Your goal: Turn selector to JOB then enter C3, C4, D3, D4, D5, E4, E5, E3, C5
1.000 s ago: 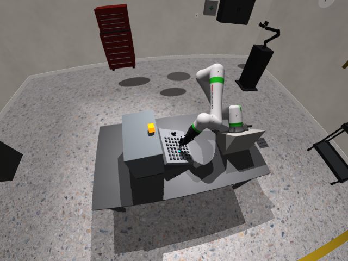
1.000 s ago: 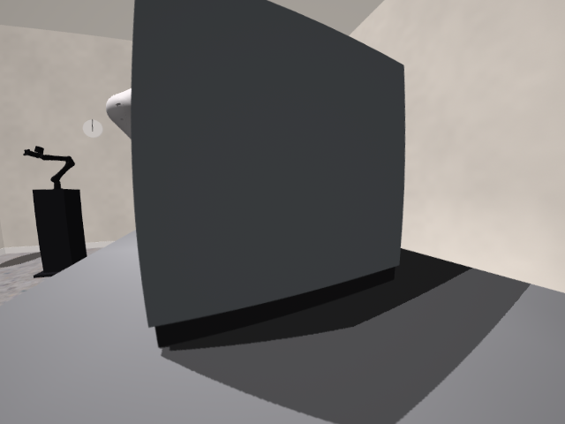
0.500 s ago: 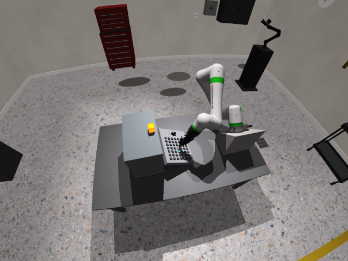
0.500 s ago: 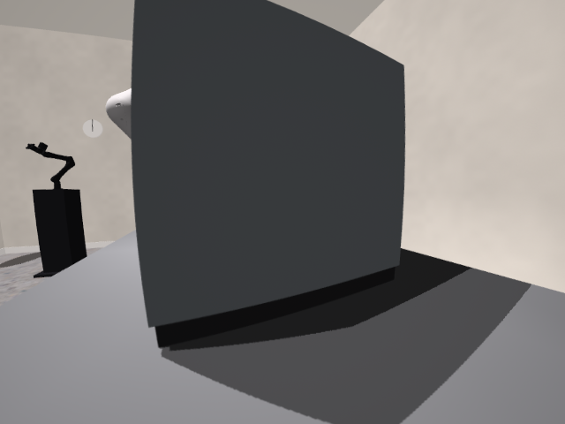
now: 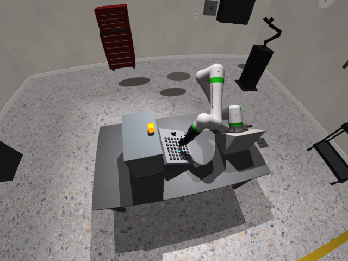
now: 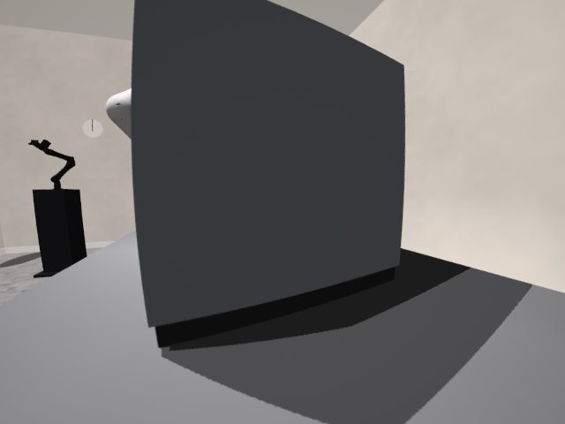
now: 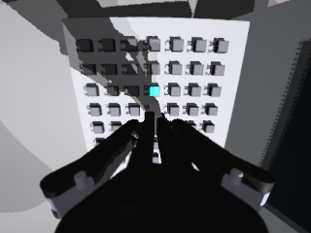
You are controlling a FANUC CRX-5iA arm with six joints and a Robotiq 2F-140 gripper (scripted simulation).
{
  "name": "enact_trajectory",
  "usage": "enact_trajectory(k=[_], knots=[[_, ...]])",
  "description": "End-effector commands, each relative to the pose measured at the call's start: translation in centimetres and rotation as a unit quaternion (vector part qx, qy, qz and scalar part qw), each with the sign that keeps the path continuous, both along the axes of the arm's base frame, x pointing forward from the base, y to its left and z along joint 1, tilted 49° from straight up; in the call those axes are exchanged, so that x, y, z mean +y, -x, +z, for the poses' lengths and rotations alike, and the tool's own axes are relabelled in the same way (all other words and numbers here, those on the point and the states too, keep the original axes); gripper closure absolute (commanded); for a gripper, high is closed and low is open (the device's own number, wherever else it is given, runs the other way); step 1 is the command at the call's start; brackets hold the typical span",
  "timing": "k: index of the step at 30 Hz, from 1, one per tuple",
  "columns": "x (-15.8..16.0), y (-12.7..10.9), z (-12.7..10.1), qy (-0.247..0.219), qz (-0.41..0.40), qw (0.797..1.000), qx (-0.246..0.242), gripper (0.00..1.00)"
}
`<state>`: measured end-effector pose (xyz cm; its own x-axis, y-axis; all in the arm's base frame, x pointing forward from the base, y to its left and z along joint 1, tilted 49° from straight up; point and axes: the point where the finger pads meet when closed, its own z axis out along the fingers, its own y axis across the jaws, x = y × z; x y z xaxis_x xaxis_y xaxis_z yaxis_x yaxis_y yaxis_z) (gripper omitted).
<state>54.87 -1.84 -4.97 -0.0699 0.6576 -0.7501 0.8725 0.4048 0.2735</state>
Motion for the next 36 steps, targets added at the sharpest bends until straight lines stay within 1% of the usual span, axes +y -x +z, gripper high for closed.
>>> enact_trajectory(k=[1, 19, 36], knots=[[0.0, 0.0, 0.0, 0.000, 0.000, 1.000, 0.000, 1.00], [0.2, 0.1, 0.2, 0.000, 0.000, 1.000, 0.000, 1.00], [1.7, 1.3, 1.6, 0.000, 0.000, 1.000, 0.000, 1.00]])
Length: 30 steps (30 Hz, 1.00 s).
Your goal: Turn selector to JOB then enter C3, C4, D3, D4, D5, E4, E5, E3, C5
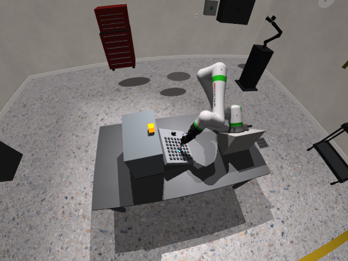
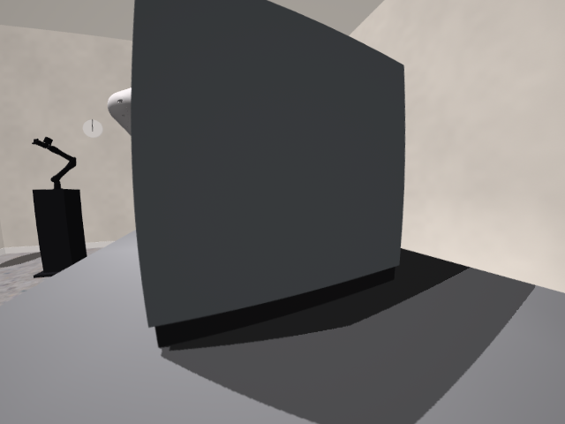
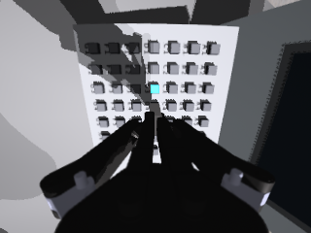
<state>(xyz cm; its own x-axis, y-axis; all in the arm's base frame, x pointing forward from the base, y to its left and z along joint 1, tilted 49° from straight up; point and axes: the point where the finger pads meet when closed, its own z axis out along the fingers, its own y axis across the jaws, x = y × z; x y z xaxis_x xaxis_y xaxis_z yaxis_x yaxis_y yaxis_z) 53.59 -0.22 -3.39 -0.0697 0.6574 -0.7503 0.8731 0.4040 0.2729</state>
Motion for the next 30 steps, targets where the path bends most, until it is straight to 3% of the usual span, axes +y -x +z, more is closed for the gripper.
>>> enact_trajectory(k=[1, 17, 23, 30], knots=[[0.2, 0.1, 0.1, 0.000, 0.000, 1.000, 0.000, 1.00], [0.6, 0.5, 0.7, -0.003, -0.003, 1.000, -0.004, 1.00], [-0.9, 0.4, 2.9, -0.066, -0.081, 0.991, -0.086, 1.00], [-2.5, 0.3, 5.3, -0.133, -0.165, 0.962, -0.175, 1.00]])
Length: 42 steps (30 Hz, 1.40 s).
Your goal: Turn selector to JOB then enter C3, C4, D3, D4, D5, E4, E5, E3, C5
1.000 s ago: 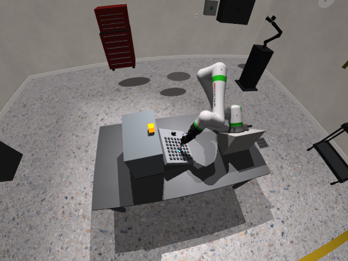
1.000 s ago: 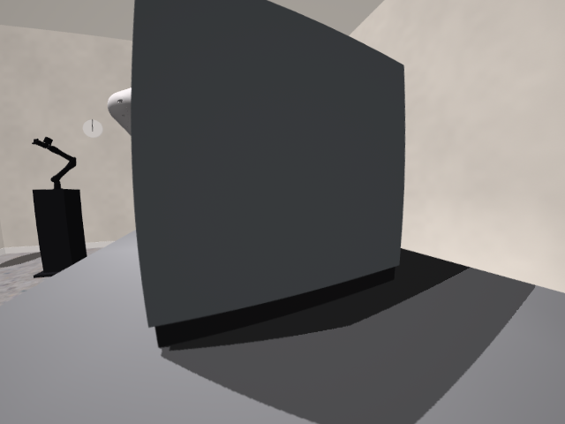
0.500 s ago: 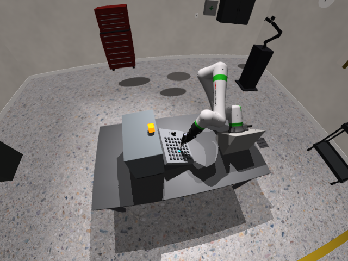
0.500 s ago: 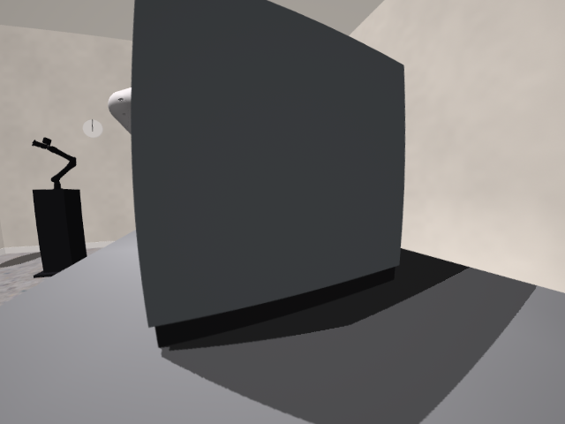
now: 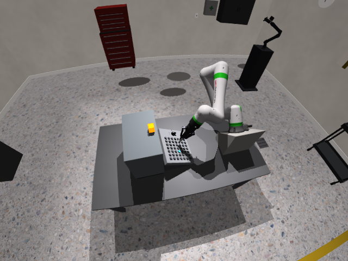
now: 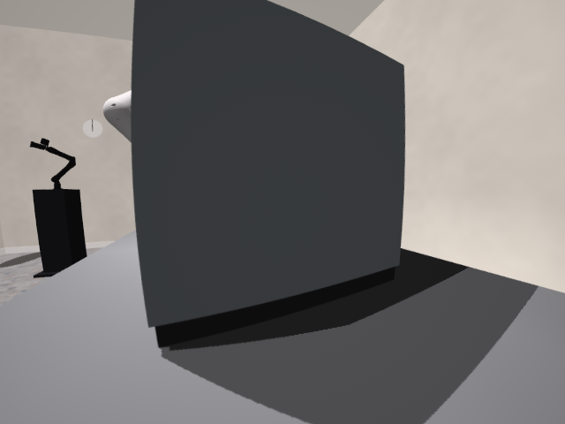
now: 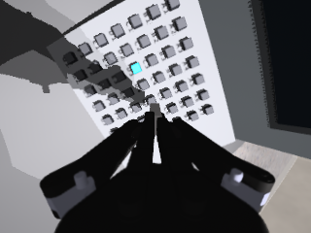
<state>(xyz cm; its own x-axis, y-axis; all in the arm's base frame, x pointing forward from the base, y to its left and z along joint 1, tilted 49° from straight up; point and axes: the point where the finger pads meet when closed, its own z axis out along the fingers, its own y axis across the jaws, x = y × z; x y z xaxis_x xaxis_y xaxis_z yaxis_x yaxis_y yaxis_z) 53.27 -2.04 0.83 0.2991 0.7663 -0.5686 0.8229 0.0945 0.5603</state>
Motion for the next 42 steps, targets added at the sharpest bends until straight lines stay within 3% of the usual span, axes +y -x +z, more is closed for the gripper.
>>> enact_trajectory(k=[1, 4, 5, 8, 19, 21, 23, 27, 29, 30, 42], knots=[[-0.9, -0.1, 1.4, -0.041, -0.050, 0.996, -0.053, 1.00], [-1.2, -0.1, 1.8, -0.050, -0.062, 0.995, -0.066, 1.00], [-1.9, -0.1, 2.7, -0.078, -0.097, 0.987, -0.103, 1.00], [-2.4, -0.1, 3.5, -0.101, -0.125, 0.978, -0.133, 1.00], [-5.1, -0.3, 7.4, -0.204, -0.254, 0.906, -0.268, 1.00], [-5.1, -0.3, 7.4, -0.204, -0.254, 0.906, -0.268, 1.00], [-5.9, -0.4, 8.6, -0.235, -0.293, 0.873, -0.309, 1.00], [-6.6, -0.4, 9.6, -0.260, -0.324, 0.843, -0.342, 1.00], [-6.6, -0.4, 9.6, -0.261, -0.326, 0.841, -0.344, 1.00], [-6.6, -0.4, 9.6, -0.261, -0.326, 0.841, -0.344, 0.67], [-6.6, -0.4, 9.6, -0.261, -0.326, 0.841, -0.344, 0.67]])
